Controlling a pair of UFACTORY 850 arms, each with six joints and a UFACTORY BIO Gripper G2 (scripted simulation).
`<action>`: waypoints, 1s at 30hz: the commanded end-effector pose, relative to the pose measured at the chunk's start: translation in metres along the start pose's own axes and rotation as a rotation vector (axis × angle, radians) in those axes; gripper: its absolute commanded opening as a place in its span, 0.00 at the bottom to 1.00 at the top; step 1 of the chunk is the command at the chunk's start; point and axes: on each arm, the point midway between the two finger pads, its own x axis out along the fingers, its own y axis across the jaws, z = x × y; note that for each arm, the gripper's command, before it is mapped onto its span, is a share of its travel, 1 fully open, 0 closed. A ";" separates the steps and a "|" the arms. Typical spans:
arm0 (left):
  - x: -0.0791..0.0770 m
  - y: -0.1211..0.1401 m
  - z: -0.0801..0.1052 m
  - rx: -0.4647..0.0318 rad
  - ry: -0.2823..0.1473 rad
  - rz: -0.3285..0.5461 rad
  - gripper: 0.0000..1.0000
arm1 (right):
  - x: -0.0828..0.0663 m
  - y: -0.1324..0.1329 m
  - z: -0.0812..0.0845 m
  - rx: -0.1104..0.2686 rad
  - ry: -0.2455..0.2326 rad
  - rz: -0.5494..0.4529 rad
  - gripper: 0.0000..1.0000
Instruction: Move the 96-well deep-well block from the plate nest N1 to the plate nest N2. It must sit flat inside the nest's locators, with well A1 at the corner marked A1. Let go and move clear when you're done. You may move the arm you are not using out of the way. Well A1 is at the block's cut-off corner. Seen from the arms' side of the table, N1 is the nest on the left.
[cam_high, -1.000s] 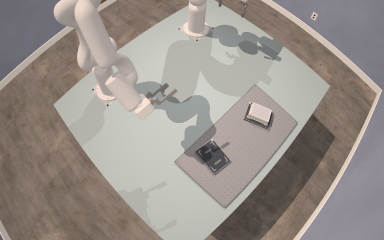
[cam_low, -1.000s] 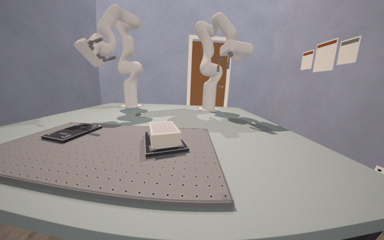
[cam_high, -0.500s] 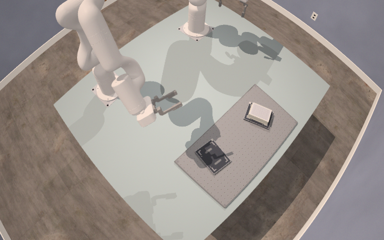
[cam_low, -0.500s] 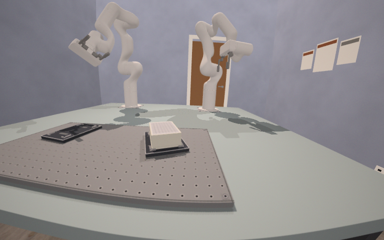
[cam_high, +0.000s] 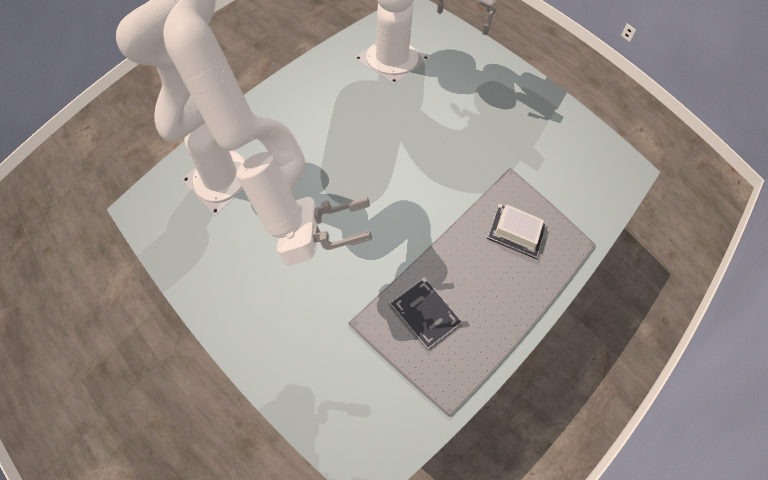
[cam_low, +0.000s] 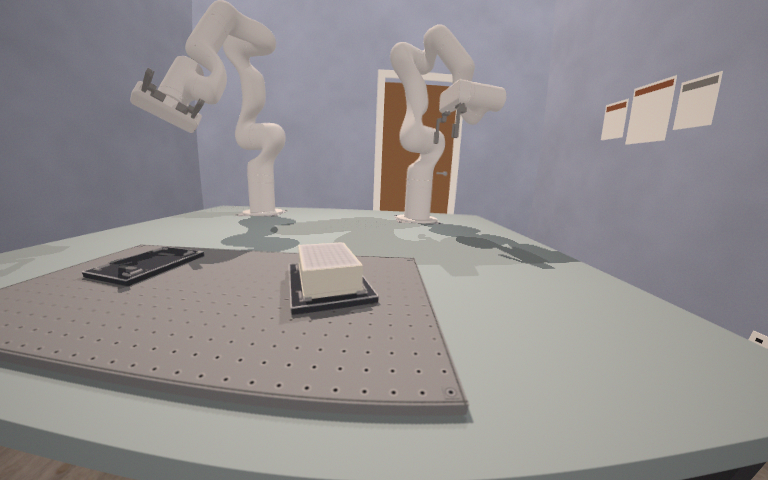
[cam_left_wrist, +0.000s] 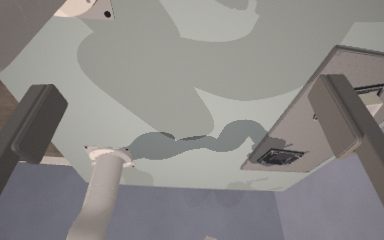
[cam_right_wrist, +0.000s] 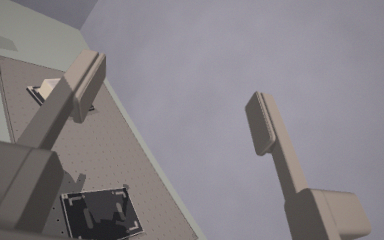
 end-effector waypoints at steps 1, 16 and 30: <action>0.000 0.000 0.000 0.000 0.000 -0.001 1.00 | 0.004 -0.013 -0.011 0.019 0.031 -0.065 0.37; 0.000 0.000 0.000 0.000 0.000 -0.001 1.00 | 0.007 -0.045 -0.051 0.110 0.164 -0.333 0.37; 0.000 0.000 0.000 0.000 0.000 -0.001 1.00 | 0.002 -0.062 -0.096 0.213 0.323 -0.620 0.37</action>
